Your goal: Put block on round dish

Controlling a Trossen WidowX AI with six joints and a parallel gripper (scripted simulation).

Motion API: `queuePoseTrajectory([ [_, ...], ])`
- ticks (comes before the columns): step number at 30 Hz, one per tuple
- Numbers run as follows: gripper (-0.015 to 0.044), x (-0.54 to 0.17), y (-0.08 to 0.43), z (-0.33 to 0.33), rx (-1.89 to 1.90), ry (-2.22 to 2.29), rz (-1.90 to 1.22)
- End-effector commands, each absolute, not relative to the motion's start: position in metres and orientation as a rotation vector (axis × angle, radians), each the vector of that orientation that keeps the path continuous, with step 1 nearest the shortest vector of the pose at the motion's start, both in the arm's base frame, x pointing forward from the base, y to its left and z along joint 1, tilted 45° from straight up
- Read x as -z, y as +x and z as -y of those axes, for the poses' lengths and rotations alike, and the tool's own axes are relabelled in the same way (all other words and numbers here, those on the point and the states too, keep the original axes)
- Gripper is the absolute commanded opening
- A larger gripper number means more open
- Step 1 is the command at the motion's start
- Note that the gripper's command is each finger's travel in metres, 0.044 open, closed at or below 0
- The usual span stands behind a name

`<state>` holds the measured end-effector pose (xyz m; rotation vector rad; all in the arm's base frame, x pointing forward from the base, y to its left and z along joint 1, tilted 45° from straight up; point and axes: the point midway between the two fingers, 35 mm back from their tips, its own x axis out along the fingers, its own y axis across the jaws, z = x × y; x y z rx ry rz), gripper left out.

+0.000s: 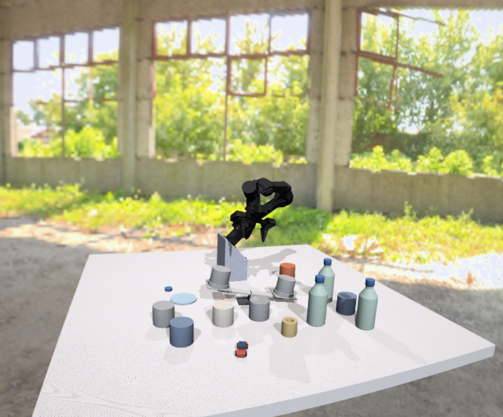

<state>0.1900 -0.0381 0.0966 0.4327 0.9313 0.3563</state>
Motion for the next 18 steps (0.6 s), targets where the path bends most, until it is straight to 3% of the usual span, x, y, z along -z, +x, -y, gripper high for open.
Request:
queuePoseTrajectory([
  [1,0.044,-0.093,0.186,0.045,-0.302,0.545,-0.893],
  [18,0.044,-0.089,0.177,0.06,-0.199,0.759,-0.792],
])
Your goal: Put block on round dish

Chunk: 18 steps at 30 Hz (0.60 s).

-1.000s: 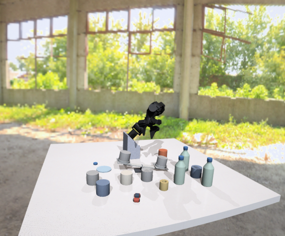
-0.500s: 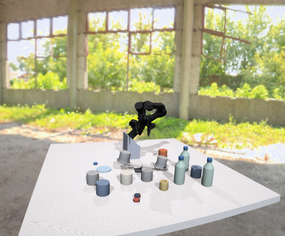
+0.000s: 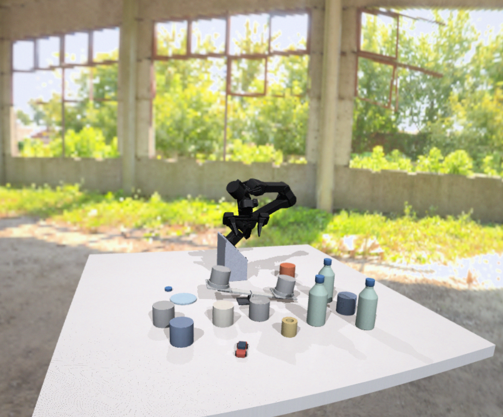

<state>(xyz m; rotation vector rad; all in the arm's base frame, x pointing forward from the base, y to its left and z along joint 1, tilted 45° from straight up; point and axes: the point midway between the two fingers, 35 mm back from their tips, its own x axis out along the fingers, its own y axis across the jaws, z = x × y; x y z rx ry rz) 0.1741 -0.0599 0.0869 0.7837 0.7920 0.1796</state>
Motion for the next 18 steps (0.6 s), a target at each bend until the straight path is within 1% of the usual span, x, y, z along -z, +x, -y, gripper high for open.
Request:
queuePoseTrajectory([
  [1,0.044,-0.089,0.179,0.06,-0.215,0.739,-0.798],
  [18,0.044,-0.103,0.229,0.038,-0.596,0.292,-0.876],
])
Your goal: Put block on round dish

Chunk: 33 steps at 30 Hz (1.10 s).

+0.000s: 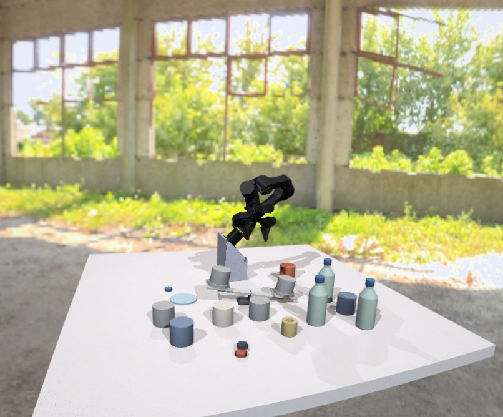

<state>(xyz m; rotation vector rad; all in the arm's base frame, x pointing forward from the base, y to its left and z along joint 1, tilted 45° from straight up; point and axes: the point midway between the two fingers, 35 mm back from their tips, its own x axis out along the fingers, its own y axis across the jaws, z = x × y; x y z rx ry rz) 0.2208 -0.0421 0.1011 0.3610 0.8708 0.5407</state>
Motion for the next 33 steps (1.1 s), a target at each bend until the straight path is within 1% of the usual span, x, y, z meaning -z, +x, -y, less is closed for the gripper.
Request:
queuePoseTrajectory([
  [1,0.044,-0.103,0.232,0.036,-0.618,0.27,-0.877],
  [20,0.044,-0.105,0.28,-0.023,-1.029,-0.131,-0.85],
  [33,0.044,-0.104,0.307,-0.075,-1.304,-0.417,-0.743],
])
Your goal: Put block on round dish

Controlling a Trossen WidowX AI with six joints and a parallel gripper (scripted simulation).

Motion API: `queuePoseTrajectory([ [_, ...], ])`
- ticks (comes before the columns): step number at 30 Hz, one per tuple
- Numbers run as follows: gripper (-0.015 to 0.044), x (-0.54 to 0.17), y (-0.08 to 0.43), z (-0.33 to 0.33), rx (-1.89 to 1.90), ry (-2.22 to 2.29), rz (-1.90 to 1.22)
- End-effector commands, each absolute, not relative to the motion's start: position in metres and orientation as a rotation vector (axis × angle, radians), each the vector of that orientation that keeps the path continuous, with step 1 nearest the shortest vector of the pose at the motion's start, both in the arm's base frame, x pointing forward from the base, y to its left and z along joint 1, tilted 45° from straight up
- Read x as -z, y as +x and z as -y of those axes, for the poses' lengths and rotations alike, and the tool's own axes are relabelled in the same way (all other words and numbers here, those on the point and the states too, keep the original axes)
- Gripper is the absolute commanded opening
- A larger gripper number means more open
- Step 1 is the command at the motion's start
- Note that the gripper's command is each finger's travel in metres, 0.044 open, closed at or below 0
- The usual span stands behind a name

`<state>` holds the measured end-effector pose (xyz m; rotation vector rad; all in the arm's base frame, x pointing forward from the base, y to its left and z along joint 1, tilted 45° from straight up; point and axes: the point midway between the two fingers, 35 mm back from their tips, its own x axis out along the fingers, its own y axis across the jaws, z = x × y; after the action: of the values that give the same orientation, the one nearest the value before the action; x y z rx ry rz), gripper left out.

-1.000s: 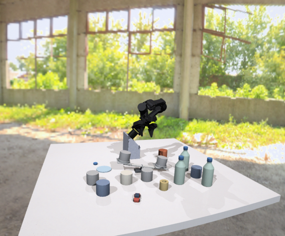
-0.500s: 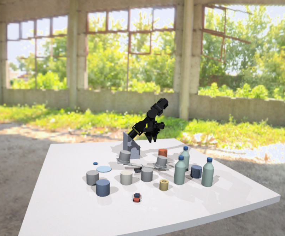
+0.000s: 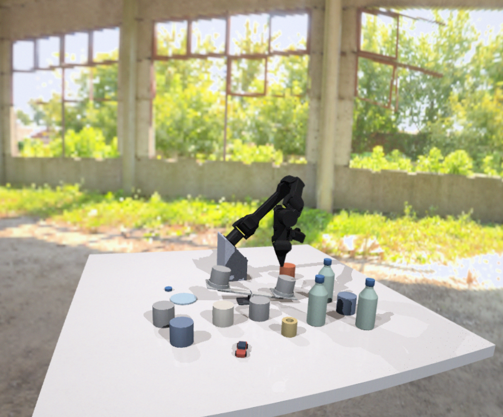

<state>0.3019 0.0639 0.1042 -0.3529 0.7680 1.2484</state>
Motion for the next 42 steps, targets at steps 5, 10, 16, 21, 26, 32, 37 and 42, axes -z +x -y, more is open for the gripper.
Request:
queuePoseTrajectory([
  [5,0.044,-0.103,0.314,-0.095,-1.398,-0.515,-0.691],
  [10,0.044,-0.102,0.315,-0.097,-1.401,-0.519,-0.689],
  [16,0.044,-0.092,0.315,-0.107,-1.401,-0.518,-0.688],
  [21,0.044,-0.087,0.316,-0.112,-1.401,-0.519,-0.689],
  [26,0.044,-0.081,0.317,-0.118,-1.401,-0.519,-0.689],
  [32,0.044,-0.075,0.317,-0.124,-1.401,-0.519,-0.689],
  [37,0.044,-0.069,0.318,-0.13,-1.401,-0.519,-0.689],
  [42,0.044,-0.063,0.318,-0.136,-1.401,-0.518,-0.688],
])
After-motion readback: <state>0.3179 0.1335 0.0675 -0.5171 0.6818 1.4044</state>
